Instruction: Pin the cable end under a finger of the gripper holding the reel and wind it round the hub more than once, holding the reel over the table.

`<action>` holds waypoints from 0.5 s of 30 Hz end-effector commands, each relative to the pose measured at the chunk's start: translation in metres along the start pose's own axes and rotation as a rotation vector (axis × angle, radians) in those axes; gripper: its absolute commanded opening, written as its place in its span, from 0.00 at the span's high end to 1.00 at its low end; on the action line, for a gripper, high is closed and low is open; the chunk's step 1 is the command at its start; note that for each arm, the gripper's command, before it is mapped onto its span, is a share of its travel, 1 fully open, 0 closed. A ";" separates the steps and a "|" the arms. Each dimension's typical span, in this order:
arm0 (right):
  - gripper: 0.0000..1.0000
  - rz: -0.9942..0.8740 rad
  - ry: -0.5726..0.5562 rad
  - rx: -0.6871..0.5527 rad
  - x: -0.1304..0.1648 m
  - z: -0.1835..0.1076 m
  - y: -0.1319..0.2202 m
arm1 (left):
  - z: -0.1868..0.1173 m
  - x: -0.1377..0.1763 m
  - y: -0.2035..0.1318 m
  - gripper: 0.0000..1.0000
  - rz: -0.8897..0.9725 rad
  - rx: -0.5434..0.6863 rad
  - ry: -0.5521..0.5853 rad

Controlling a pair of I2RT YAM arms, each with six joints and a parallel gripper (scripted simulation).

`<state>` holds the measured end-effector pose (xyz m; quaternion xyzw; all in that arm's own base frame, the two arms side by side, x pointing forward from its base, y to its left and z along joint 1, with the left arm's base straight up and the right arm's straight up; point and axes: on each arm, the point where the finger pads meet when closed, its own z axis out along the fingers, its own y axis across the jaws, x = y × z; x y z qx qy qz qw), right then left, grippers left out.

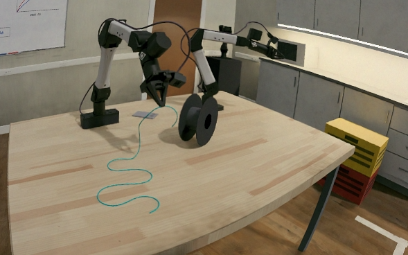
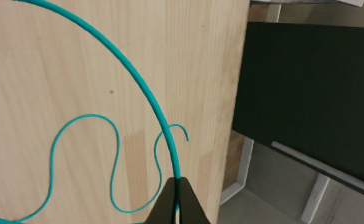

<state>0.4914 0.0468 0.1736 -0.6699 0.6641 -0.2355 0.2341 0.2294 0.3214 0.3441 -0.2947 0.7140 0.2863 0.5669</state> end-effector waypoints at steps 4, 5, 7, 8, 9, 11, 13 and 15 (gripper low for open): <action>1.00 -0.001 -0.006 0.023 0.001 -0.010 -0.009 | 0.007 -0.003 -0.091 0.25 0.093 0.279 0.020; 1.00 -0.001 -0.006 0.023 0.001 -0.010 -0.009 | 0.005 -0.001 -0.106 0.25 0.106 0.324 0.026; 1.00 -0.001 -0.006 0.023 0.001 -0.010 -0.009 | 0.004 0.002 -0.122 0.25 0.119 0.369 0.032; 1.00 -0.001 -0.006 0.023 0.001 -0.010 -0.009 | 0.004 0.002 -0.122 0.25 0.119 0.369 0.032; 1.00 -0.001 -0.006 0.023 0.001 -0.010 -0.009 | 0.001 0.003 -0.137 0.25 0.134 0.411 0.034; 1.00 -0.001 -0.006 0.023 0.001 -0.010 -0.009 | -0.005 0.011 -0.168 0.25 0.161 0.507 0.052; 1.00 -0.001 -0.006 0.023 0.001 -0.010 -0.009 | -0.015 0.015 -0.198 0.25 0.191 0.599 0.058; 1.00 -0.001 -0.006 0.023 0.001 -0.010 -0.009 | -0.027 0.022 -0.228 0.25 0.221 0.691 0.068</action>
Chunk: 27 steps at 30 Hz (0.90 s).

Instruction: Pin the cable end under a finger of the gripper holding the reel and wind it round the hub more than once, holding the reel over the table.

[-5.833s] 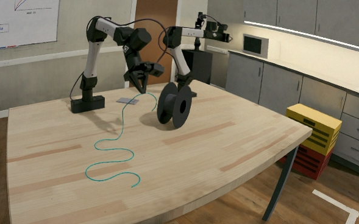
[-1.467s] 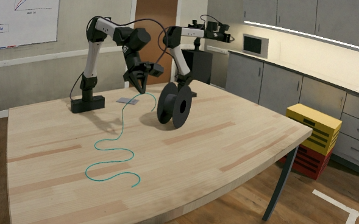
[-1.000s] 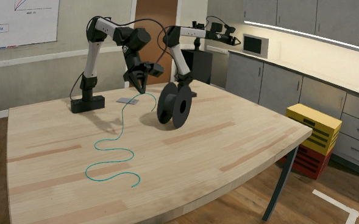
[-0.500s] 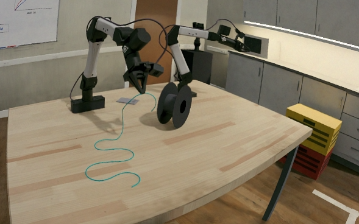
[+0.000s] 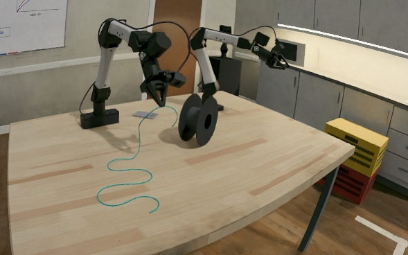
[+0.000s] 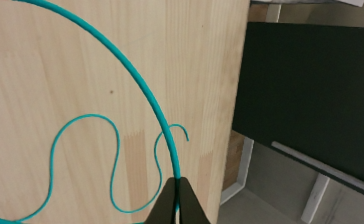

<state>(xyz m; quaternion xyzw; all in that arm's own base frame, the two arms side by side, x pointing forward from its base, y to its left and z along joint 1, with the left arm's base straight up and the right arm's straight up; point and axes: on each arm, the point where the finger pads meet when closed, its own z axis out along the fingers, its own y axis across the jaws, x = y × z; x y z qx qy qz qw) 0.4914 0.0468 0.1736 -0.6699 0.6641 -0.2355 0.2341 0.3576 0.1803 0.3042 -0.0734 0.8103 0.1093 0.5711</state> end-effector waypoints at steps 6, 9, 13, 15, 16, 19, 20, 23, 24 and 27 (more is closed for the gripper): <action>1.00 -0.001 -0.006 0.023 0.001 -0.010 -0.009 | 0.012 -0.005 -0.129 0.25 0.151 0.388 0.020; 1.00 -0.001 -0.006 0.023 0.001 -0.010 -0.009 | 0.009 -0.001 -0.160 0.25 0.182 0.475 0.028; 1.00 -0.001 -0.006 0.023 0.001 -0.010 -0.009 | 0.001 0.007 -0.202 0.25 0.228 0.600 0.042; 1.00 -0.001 -0.006 0.023 0.001 -0.010 -0.009 | -0.007 0.011 -0.229 0.25 0.259 0.678 0.046; 1.00 -0.001 -0.006 0.023 0.001 -0.010 -0.009 | -0.012 0.013 -0.241 0.25 0.273 0.716 0.049; 1.00 -0.001 -0.006 0.023 0.001 -0.010 -0.009 | -0.026 0.022 -0.276 0.25 0.315 0.825 0.059; 1.00 -0.001 -0.006 0.023 0.001 -0.010 -0.009 | -0.032 0.025 -0.286 0.25 0.329 0.859 0.061; 1.00 -0.001 -0.006 0.023 0.001 -0.010 -0.009 | -0.048 0.033 -0.315 0.25 0.366 0.954 0.069; 1.00 -0.001 -0.006 0.023 0.001 -0.010 -0.009 | -0.053 0.036 -0.323 0.25 0.378 0.983 0.071; 1.00 -0.001 -0.006 0.023 0.001 -0.010 -0.009 | -0.059 0.038 -0.331 0.25 0.389 1.011 0.073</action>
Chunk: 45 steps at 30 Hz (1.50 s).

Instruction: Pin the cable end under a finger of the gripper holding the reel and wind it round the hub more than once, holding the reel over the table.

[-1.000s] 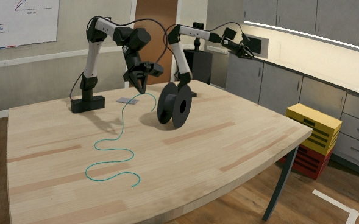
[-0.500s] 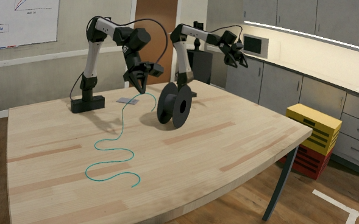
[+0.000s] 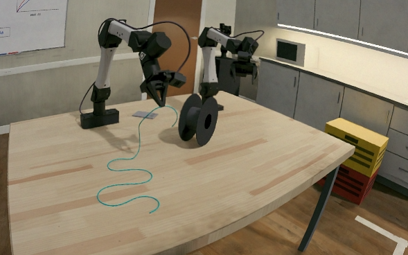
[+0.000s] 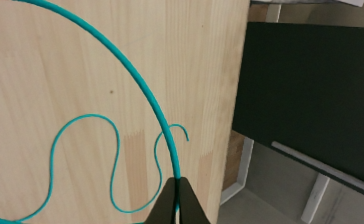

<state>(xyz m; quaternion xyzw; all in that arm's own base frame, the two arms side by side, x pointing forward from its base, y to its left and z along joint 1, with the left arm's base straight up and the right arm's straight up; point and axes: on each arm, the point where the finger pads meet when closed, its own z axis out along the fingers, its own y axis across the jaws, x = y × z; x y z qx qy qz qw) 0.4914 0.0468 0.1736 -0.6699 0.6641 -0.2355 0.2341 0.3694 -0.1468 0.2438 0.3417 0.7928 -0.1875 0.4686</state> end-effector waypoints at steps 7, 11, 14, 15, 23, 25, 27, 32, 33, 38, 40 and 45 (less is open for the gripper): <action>1.00 -0.001 -0.006 0.023 0.001 -0.010 -0.009 | 0.018 -0.017 -0.057 0.25 0.097 0.183 -0.006; 1.00 -0.001 -0.006 0.023 0.001 -0.010 -0.009 | 0.023 -0.017 -0.078 0.25 0.124 0.245 -0.001; 1.00 -0.001 -0.006 0.023 0.001 -0.010 -0.009 | 0.026 -0.017 -0.090 0.25 0.139 0.278 0.001; 1.00 -0.001 -0.006 0.023 0.001 -0.010 -0.009 | 0.026 -0.017 -0.093 0.25 0.142 0.287 0.003; 1.00 -0.001 -0.006 0.023 0.001 -0.010 -0.009 | 0.028 -0.015 -0.105 0.25 0.155 0.319 0.007; 1.00 -0.001 -0.006 0.023 0.001 -0.010 -0.009 | 0.028 -0.018 -0.106 0.25 0.162 0.321 -0.001; 1.00 -0.001 -0.006 0.023 0.001 -0.010 -0.009 | 0.028 -0.017 -0.105 0.25 0.161 0.320 0.000; 1.00 -0.001 -0.006 0.023 0.001 -0.010 -0.009 | 0.029 -0.016 -0.105 0.25 0.160 0.317 0.002; 1.00 -0.001 -0.006 0.023 0.001 -0.010 -0.009 | 0.029 -0.016 -0.105 0.25 0.160 0.317 0.002; 1.00 -0.001 -0.007 0.023 0.000 -0.011 -0.008 | 0.036 0.004 -0.107 0.25 0.142 0.327 0.031; 1.00 -0.002 -0.007 0.023 0.000 -0.011 -0.008 | 0.038 0.005 -0.107 0.25 0.143 0.326 0.029; 1.00 -0.002 -0.007 0.023 -0.001 -0.011 -0.008 | 0.044 0.013 -0.106 0.25 0.145 0.325 0.025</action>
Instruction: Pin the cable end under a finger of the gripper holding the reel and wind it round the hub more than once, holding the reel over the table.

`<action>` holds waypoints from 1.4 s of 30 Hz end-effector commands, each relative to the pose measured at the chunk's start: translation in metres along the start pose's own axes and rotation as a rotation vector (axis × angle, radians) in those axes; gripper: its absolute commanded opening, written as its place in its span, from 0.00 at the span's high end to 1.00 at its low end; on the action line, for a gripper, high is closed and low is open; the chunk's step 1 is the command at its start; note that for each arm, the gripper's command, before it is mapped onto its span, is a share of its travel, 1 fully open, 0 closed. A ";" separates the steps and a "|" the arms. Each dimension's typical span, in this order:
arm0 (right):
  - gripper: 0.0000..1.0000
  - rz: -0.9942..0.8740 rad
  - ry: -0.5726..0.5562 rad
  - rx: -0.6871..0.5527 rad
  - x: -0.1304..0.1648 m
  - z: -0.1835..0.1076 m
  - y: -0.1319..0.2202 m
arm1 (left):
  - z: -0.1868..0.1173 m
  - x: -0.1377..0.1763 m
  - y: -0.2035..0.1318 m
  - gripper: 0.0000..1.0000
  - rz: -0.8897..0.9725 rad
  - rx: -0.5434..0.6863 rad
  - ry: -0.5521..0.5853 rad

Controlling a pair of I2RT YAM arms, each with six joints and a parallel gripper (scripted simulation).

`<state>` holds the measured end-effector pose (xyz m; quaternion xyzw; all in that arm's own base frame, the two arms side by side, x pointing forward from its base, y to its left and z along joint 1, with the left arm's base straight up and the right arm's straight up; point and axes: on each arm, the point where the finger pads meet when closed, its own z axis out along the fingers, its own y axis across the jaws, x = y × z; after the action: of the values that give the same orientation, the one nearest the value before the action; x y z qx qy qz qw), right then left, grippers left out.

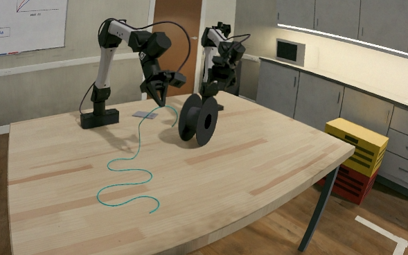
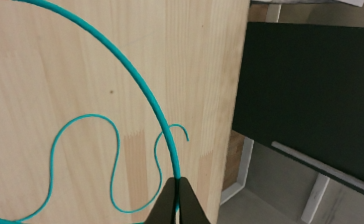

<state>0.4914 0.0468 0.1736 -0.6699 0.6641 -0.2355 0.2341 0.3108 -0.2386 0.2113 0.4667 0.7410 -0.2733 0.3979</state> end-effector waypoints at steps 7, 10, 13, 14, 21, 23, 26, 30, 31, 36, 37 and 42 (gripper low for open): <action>1.00 -0.002 -0.007 0.023 -0.002 -0.011 -0.008 | 0.010 -0.001 0.006 0.25 0.034 -0.009 -0.041; 1.00 -0.003 -0.008 0.023 -0.003 -0.011 -0.008 | 0.017 0.013 0.007 0.25 0.018 -0.001 -0.022; 1.00 0.000 -0.006 0.023 -0.001 -0.011 -0.008 | 0.018 0.015 0.008 0.25 0.021 -0.005 -0.027; 1.00 0.000 -0.005 0.023 -0.001 -0.011 -0.008 | 0.017 0.013 0.009 0.25 0.025 -0.007 -0.032; 1.00 0.000 -0.005 0.023 -0.002 -0.012 -0.007 | 0.011 0.010 0.007 0.25 0.035 -0.015 -0.045; 1.00 0.000 -0.005 0.023 -0.002 -0.012 -0.007 | 0.011 0.010 0.007 0.25 0.035 -0.015 -0.045; 1.00 0.000 -0.006 0.023 -0.003 -0.012 -0.007 | 0.006 0.000 0.006 0.25 0.049 -0.024 -0.063; 1.00 0.003 -0.003 0.023 -0.001 -0.012 -0.007 | 0.009 0.004 0.002 0.25 0.042 -0.017 -0.053; 1.00 0.002 -0.004 0.023 -0.003 -0.012 -0.007 | 0.008 0.005 0.001 0.25 0.040 -0.019 -0.052; 1.00 0.004 0.001 0.017 -0.018 -0.016 0.004 | 0.008 0.005 0.001 0.25 0.036 -0.023 -0.051; 1.00 0.004 0.001 0.017 -0.022 -0.016 0.005 | 0.008 0.005 0.001 0.25 0.036 -0.023 -0.052; 1.00 0.014 0.008 0.019 -0.018 -0.011 0.004 | 0.006 0.005 0.004 0.25 0.040 -0.026 -0.056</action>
<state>0.4803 0.0771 0.1736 -0.6791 0.6551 -0.2305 0.2377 0.3141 -0.2412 0.1898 0.4688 0.7355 -0.2723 0.4063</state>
